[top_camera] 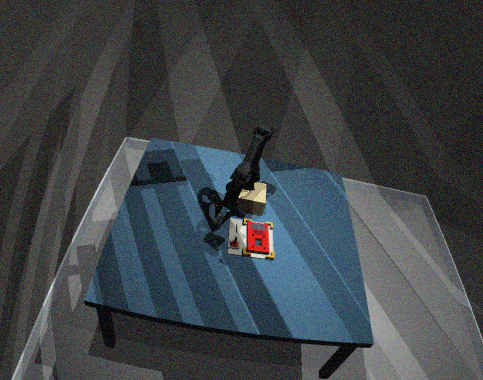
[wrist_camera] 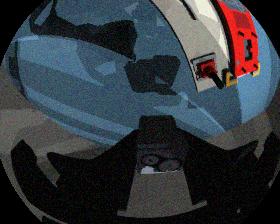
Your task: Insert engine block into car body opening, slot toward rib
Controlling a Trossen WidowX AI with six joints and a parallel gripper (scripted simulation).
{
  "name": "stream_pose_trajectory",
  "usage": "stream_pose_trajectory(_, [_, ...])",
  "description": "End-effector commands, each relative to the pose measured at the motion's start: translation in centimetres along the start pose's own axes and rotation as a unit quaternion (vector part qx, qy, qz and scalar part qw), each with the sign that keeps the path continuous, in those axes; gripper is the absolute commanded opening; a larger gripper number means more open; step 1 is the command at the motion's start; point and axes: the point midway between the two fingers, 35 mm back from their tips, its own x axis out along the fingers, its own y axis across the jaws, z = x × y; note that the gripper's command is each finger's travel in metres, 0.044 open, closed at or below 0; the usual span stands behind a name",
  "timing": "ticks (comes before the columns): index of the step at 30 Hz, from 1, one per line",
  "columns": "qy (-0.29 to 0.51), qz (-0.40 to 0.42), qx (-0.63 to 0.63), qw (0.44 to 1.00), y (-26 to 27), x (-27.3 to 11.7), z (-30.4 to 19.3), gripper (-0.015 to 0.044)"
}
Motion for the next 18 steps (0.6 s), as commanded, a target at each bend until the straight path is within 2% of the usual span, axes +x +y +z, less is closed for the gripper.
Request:
stream_pose_trajectory(1, [0.057, 0.0, 0.004, 0.998, 0.0, -0.7, 0.0, 0.0])
stream_pose_trajectory(18, [0.057, 0.0, 0.004, 0.998, 0.0, 2.1, 2.2, 0.0])
